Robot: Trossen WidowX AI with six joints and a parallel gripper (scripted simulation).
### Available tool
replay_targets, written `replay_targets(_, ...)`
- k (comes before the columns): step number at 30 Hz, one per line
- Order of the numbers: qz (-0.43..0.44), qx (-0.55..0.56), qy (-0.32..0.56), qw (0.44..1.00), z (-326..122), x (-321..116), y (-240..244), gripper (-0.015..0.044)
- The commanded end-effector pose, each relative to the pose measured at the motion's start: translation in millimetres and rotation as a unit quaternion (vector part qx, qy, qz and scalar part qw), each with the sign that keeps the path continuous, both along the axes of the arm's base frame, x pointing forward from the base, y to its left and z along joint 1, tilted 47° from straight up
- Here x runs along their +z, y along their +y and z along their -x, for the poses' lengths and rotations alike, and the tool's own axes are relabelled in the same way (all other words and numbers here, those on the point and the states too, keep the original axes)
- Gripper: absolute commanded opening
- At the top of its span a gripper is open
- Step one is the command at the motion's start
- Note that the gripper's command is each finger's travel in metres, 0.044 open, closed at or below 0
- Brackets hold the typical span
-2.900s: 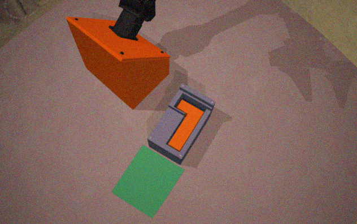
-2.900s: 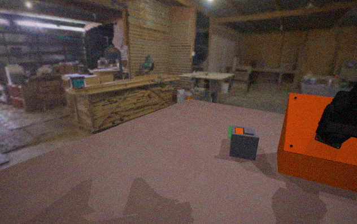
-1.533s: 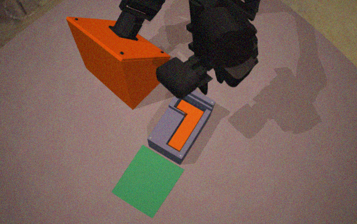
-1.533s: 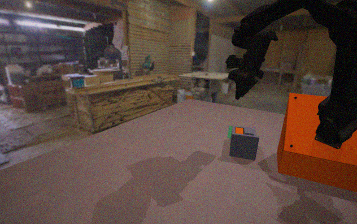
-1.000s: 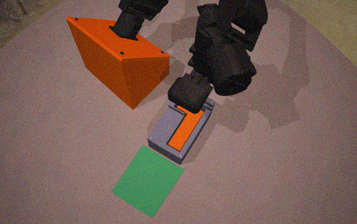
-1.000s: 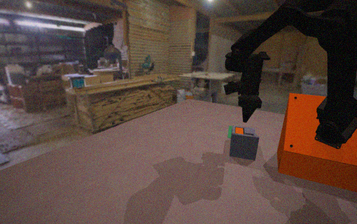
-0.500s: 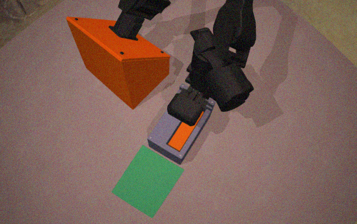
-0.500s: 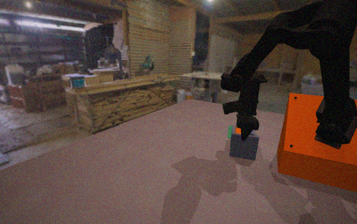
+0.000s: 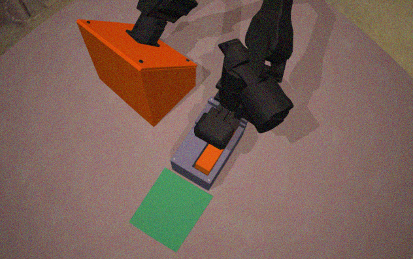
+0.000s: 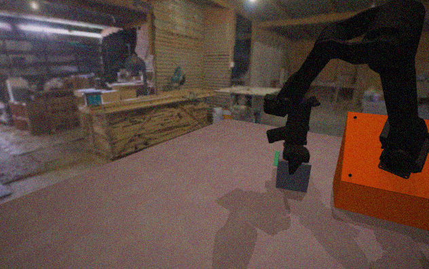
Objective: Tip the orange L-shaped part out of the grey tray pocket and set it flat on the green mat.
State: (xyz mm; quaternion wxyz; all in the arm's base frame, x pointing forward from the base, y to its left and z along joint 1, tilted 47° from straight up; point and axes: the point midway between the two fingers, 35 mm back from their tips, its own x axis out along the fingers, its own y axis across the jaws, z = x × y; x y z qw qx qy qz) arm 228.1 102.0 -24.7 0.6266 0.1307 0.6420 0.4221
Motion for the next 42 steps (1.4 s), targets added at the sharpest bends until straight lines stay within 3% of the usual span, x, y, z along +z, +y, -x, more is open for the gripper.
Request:
replay_targets(1,-0.002,-0.002,0.006,1.000,4.7,-5.8,5.5,0.0180)
replay_targets(42,-0.004,-0.002,0.005,1.000,8.4,-0.5,13.4,0.0180)
